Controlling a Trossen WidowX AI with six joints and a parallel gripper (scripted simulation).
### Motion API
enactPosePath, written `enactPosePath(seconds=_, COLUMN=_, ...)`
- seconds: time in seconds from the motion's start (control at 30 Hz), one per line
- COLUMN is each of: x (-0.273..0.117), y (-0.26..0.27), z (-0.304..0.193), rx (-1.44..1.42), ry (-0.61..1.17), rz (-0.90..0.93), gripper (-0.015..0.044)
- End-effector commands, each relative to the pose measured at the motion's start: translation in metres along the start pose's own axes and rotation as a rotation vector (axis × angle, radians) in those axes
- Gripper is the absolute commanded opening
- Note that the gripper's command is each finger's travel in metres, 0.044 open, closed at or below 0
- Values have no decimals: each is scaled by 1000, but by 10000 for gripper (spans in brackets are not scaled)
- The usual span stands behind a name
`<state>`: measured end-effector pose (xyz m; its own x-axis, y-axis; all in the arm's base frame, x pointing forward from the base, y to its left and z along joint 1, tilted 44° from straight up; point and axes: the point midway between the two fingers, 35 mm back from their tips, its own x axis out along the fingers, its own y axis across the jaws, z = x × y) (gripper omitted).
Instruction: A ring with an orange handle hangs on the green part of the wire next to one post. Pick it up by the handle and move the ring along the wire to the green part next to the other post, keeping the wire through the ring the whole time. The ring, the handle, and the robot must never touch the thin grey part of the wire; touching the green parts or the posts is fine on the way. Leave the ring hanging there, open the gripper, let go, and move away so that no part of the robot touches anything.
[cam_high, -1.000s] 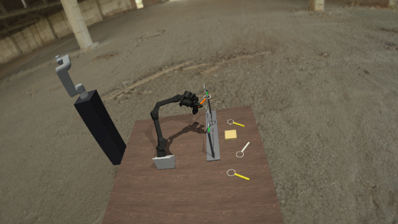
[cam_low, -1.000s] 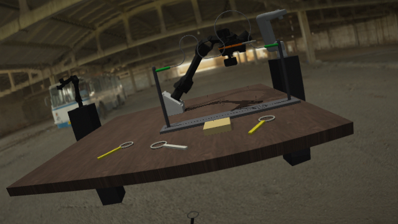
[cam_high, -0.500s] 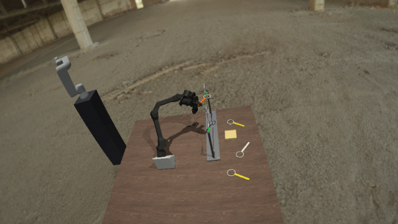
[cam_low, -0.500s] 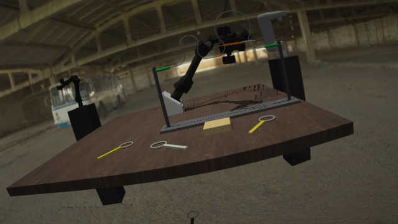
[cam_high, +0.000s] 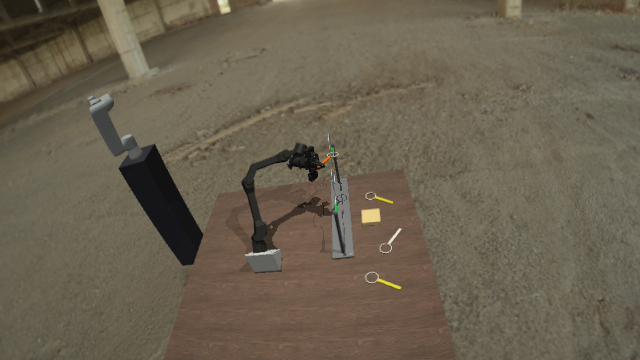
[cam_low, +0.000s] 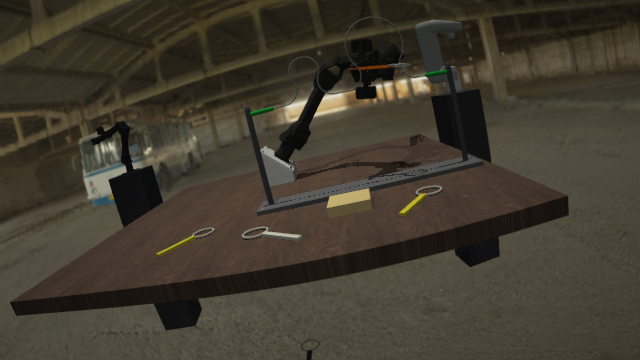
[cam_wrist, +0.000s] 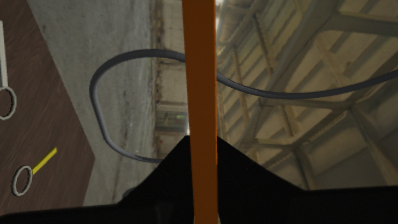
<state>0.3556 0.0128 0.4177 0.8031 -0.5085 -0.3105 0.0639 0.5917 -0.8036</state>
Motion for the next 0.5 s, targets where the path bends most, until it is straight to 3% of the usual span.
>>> enactPosePath(seconds=0.0, x=-2, y=-8, z=0, rx=-5, ry=-2, rz=-18, gripper=-150)
enactPosePath(seconds=0.47, x=-3, y=-20, z=0, rx=-67, ry=2, rz=-45, gripper=-150)
